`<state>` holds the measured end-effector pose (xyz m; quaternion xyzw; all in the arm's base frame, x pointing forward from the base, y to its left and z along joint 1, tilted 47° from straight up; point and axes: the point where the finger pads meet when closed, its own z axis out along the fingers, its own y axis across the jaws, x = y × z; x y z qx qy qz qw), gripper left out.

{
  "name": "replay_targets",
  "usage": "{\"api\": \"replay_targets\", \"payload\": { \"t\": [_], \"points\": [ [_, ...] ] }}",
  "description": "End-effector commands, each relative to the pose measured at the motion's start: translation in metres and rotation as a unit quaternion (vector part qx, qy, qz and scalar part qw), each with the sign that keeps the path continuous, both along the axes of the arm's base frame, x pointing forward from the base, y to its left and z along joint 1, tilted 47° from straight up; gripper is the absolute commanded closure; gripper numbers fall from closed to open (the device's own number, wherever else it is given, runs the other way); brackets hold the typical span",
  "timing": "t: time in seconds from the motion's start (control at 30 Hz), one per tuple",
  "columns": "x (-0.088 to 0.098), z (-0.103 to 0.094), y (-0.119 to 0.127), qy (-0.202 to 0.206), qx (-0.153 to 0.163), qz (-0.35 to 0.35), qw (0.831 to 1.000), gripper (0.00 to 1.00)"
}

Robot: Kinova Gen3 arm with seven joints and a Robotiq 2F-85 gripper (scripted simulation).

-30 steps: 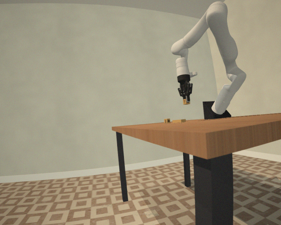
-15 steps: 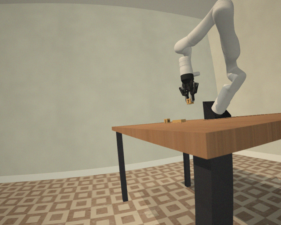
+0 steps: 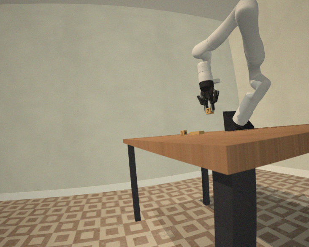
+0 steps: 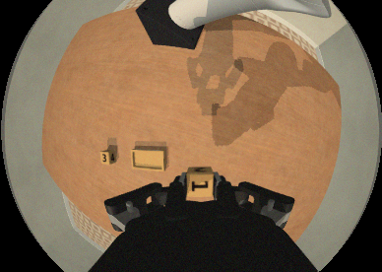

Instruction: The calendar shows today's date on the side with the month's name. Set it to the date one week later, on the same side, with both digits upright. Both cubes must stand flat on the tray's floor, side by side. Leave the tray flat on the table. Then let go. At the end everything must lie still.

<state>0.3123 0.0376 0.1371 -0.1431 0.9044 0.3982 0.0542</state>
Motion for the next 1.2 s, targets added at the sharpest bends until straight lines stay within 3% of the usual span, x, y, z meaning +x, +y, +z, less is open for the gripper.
{"api": "replay_targets", "payload": {
  "t": [0.0, 0.5, 1.0, 1.17],
  "points": [
    [0.000, 0.000, 0.000, -0.001, 0.000, 0.000, 1.000, 0.74],
    [0.000, -0.007, 0.008, -0.001, 0.000, -0.001, 1.000, 0.74],
    [-0.002, -0.053, 0.057, -0.001, 0.000, -0.001, 1.000, 0.74],
    [-0.002, -0.059, 0.064, -0.001, 0.000, -0.001, 1.000, 0.74]
  ]
}}
